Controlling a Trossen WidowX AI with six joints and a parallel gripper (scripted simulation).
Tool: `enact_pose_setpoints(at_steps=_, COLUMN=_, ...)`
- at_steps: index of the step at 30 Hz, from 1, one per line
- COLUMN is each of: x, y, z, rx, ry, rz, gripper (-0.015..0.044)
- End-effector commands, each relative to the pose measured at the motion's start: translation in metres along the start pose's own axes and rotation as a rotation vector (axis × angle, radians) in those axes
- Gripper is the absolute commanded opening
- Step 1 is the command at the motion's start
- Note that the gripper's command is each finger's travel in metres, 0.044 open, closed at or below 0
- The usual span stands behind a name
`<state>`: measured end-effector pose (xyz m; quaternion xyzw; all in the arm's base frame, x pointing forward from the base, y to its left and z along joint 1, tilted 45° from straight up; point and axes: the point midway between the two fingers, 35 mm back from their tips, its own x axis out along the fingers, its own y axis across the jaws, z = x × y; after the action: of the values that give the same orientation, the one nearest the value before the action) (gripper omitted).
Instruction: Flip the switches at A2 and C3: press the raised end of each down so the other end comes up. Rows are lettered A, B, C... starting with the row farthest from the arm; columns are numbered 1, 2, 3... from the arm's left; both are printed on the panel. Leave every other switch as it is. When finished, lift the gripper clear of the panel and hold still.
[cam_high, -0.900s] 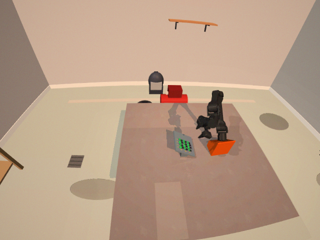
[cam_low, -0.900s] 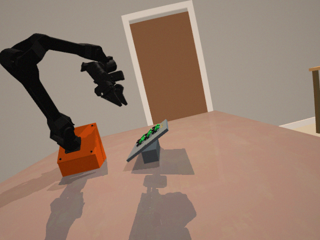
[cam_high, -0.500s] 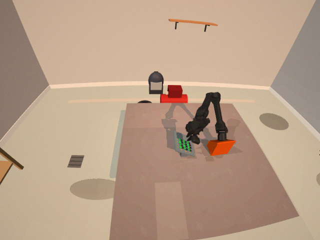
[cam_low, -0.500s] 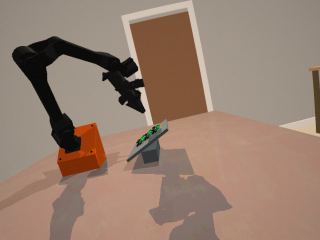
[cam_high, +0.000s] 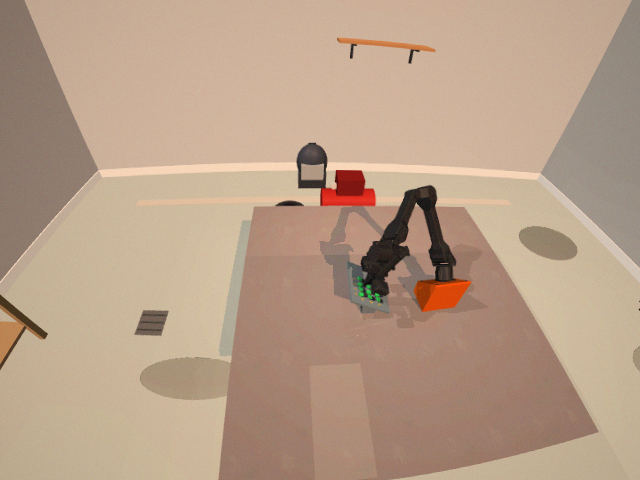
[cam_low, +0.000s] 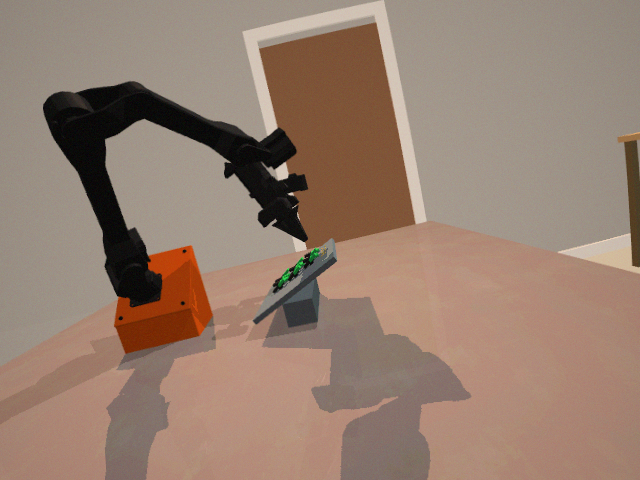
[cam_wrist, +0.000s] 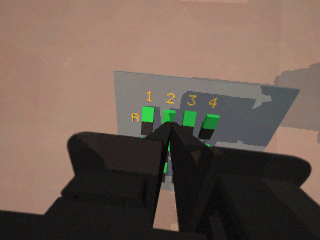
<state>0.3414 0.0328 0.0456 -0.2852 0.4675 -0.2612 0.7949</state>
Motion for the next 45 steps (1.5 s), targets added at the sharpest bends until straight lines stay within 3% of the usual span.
enact_pose_setpoints(at_steps=1, x=0.010, y=0.001, z=-0.003, rx=-0.007, ry=0.009, rz=0.002, gripper=0.0000)
enact_pose_setpoints(at_steps=45, x=0.025, y=0.001, z=-0.002, rx=-0.007, ry=0.008, rz=0.001, gripper=0.0000)
